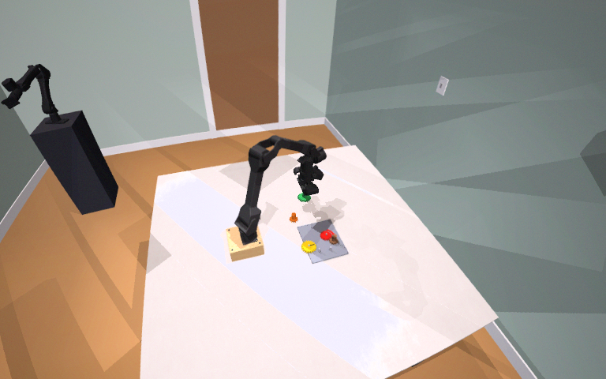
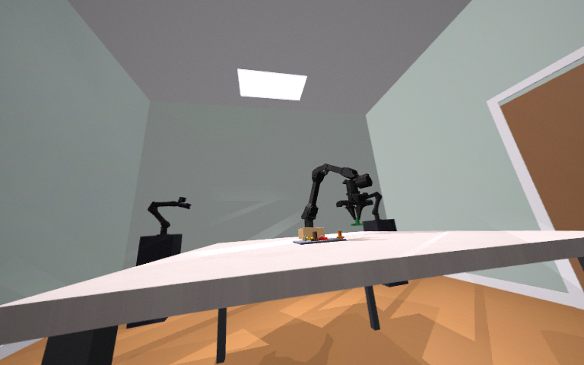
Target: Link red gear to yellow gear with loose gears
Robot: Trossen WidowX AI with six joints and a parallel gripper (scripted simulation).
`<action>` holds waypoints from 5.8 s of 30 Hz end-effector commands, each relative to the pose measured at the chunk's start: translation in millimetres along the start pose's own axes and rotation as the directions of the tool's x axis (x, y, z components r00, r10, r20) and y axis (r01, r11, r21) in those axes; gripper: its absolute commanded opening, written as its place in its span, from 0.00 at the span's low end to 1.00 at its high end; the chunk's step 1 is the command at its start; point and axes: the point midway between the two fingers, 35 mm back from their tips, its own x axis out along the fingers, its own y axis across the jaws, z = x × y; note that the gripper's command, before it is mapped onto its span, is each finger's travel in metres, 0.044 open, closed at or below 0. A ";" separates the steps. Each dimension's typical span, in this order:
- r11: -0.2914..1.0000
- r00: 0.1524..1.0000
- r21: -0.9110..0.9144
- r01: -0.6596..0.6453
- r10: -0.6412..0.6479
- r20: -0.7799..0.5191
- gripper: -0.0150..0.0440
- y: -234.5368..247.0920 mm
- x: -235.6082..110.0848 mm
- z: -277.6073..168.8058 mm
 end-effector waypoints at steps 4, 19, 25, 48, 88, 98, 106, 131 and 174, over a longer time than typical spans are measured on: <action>1.000 1.000 -0.005 -0.005 0.005 0.009 0.25 0.8 -20.5 2.2; 1.000 1.000 -0.005 -0.005 0.005 0.009 0.25 -1.0 -58.2 0.3; 1.000 1.000 -0.005 -0.005 0.005 0.009 0.25 -2.3 -73.3 -1.8; 1.000 1.000 -0.008 0.003 -0.003 0.012 0.25 -43.7 -69.9 16.2; 1.000 1.000 -0.010 0.016 -0.015 0.014 0.25 -149.5 -40.3 39.5; 1.000 1.000 -0.009 0.018 -0.018 0.014 0.25 -177.5 -32.7 40.2; 1.000 1.000 -0.008 0.020 -0.020 0.014 0.25 -199.9 -26.6 38.9; 1.000 1.000 -0.006 0.024 -0.024 0.013 0.25 -267.2 -7.4 25.8; 0.791 1.000 -0.611 0.026 -0.025 0.010 0.25 -295.8 -1.3 15.3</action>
